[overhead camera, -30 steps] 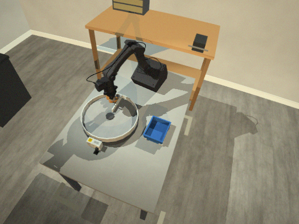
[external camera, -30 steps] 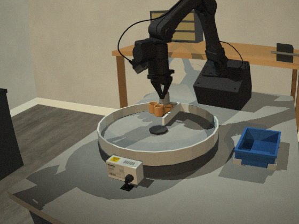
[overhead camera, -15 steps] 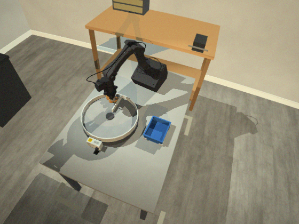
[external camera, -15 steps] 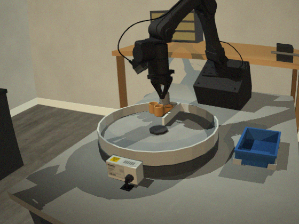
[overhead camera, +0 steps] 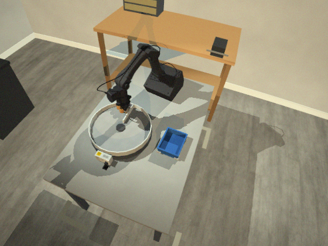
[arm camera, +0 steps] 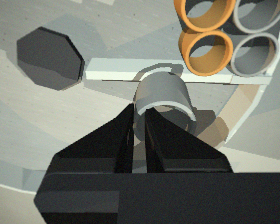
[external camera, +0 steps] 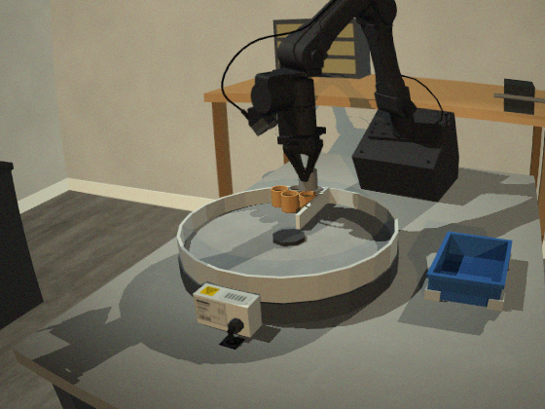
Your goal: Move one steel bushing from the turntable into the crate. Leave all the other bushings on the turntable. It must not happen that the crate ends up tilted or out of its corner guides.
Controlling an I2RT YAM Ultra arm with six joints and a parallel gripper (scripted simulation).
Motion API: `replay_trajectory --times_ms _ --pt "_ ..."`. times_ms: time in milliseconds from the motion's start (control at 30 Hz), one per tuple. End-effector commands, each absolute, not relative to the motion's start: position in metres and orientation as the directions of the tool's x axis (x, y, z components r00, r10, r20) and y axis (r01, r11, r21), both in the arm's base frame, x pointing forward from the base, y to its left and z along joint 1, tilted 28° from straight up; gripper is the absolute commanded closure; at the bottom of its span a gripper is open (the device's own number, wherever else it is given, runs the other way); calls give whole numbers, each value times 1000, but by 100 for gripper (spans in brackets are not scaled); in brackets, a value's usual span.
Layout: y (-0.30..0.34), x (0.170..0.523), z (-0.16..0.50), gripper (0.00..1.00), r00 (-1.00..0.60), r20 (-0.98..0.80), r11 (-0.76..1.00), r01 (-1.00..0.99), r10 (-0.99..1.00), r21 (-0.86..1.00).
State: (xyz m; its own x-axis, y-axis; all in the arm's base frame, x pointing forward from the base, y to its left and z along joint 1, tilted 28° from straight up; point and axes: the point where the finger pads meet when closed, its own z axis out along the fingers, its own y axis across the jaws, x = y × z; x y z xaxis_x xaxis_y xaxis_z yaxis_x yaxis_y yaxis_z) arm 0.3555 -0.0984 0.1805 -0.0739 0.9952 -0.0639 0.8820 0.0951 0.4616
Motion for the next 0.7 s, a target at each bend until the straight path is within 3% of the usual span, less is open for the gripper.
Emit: replay_trajectory --times_ms 0,667 --pt "-88 353 190 100 -65 -92 101 871 994 480" --pt "8 369 193 100 -149 -130 193 863 980 467"
